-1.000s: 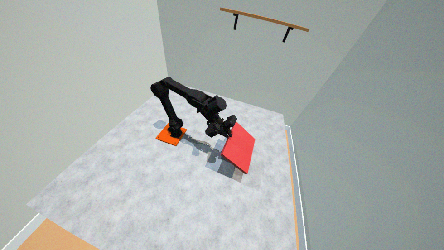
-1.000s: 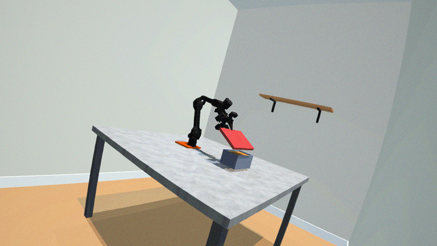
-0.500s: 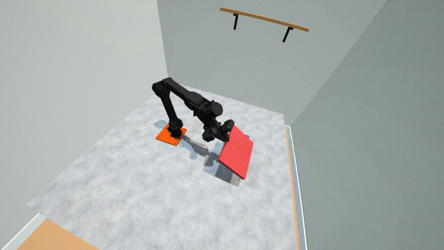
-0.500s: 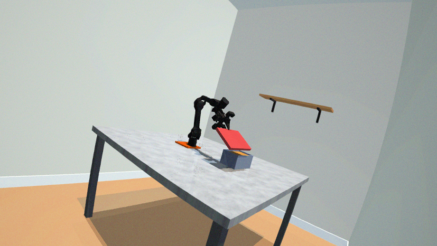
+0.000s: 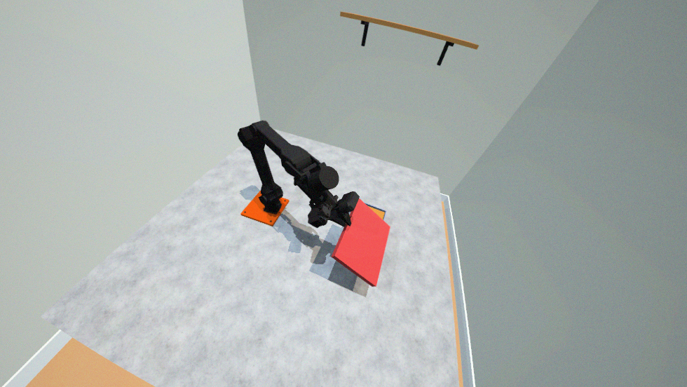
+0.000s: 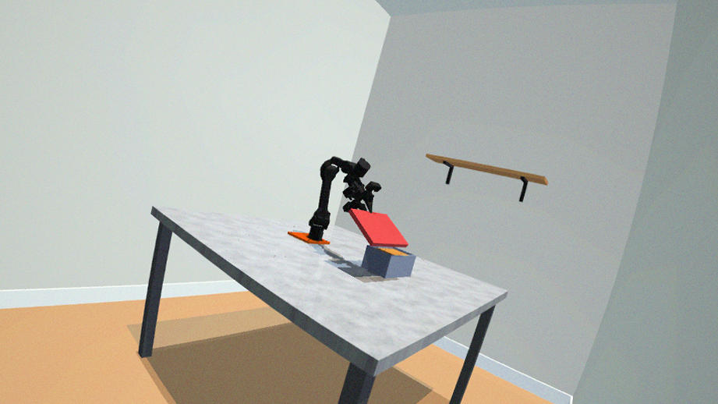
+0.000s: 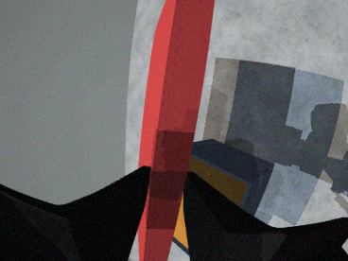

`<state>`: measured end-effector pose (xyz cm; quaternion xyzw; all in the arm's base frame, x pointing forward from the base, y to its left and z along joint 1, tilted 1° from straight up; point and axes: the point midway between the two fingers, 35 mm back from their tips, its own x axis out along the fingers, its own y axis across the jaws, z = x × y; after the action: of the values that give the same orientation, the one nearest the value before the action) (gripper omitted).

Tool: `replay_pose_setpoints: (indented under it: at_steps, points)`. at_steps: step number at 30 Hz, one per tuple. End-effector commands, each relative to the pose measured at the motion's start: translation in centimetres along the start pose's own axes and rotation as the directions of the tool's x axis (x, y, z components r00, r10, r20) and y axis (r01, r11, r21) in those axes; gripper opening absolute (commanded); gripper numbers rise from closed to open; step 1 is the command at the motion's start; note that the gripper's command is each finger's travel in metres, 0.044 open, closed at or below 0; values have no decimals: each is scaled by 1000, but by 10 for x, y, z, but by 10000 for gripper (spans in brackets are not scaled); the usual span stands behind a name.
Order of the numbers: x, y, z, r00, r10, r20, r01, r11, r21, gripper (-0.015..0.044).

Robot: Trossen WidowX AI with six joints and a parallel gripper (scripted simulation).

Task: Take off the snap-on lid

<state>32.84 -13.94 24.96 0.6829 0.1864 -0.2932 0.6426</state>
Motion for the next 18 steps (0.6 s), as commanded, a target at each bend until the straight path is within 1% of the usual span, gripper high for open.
replay_pose_setpoints:
  at_steps: [1, 18]
  points:
    - [-2, 5, 8, 1000, 14, -4, -14, 1000, -7, 0]
    - [-4, 3, 42, 1000, 13, -2, -13, 1000, -10, 0]
